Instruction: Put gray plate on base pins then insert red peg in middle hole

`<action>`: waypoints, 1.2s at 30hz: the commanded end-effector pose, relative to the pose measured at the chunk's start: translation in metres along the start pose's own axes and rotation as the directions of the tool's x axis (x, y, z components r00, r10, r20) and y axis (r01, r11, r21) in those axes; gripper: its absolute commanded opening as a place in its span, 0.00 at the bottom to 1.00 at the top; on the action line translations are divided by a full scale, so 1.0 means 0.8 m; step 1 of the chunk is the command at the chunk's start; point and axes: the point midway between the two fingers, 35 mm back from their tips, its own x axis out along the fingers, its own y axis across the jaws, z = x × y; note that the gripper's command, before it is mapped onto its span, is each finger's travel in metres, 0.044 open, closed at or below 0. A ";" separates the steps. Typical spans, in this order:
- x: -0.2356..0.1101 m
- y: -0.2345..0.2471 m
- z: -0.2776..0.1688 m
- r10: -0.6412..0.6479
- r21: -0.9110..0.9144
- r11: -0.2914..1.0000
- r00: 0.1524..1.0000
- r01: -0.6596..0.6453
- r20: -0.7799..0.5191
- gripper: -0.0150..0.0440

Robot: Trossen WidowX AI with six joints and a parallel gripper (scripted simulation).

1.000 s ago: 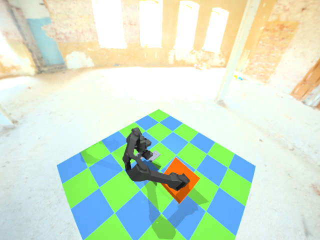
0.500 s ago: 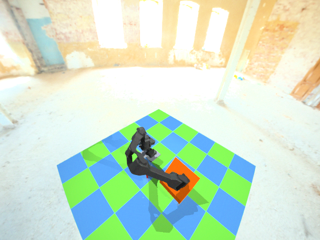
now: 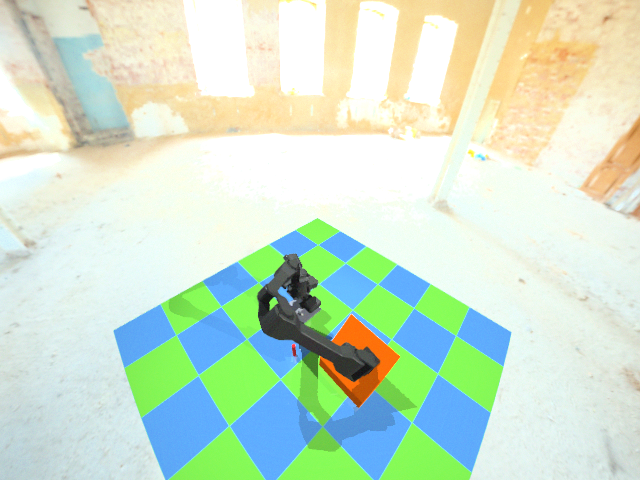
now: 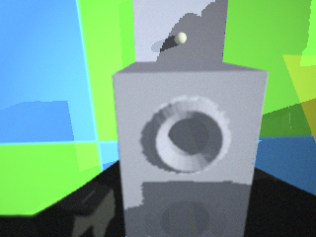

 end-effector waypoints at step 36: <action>0.028 -0.010 0.040 -0.005 0.011 1.000 1.000 0.005 0.001 0.25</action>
